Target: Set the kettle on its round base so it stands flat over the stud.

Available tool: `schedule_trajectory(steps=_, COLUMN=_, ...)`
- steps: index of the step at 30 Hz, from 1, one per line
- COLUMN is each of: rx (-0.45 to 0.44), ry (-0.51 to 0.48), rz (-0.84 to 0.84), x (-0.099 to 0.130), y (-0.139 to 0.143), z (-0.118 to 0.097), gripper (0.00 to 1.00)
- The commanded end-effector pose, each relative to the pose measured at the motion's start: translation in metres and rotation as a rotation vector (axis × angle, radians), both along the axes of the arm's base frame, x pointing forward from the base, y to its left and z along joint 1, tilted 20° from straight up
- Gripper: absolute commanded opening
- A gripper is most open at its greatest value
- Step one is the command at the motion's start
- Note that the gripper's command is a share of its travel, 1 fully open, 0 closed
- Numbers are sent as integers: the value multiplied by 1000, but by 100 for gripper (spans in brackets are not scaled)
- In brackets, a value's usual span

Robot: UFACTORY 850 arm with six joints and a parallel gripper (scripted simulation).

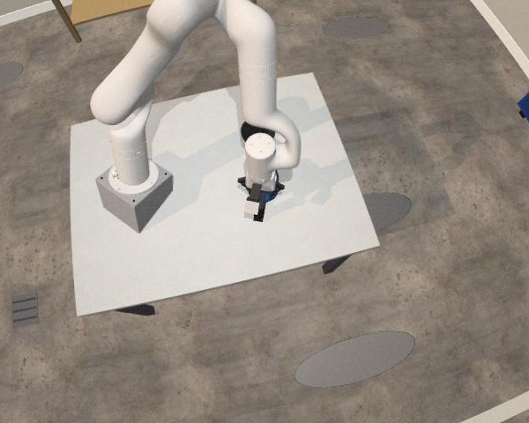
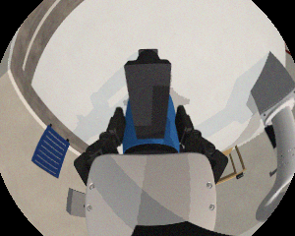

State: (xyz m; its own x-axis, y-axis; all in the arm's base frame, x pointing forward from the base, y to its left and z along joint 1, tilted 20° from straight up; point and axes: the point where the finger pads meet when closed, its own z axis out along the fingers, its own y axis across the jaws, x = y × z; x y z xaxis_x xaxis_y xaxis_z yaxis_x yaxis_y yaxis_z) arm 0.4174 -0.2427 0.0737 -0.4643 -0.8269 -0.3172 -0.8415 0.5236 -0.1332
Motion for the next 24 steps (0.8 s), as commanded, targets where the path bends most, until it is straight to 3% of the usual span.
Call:
schedule_trajectory(steps=1, rx=-1, ry=-1, rz=0, x=0, y=-1, z=1, gripper=81)
schedule_trajectory(steps=4, rx=-1, ry=-1, rz=0, x=0, y=-1, z=1, gripper=81)
schedule_trajectory(steps=5, rx=-1, ry=-1, rz=0, x=0, y=-1, z=1, gripper=0)
schedule_trajectory(steps=24, rx=-1, ry=-1, rz=0, x=0, y=-1, z=1, gripper=0)
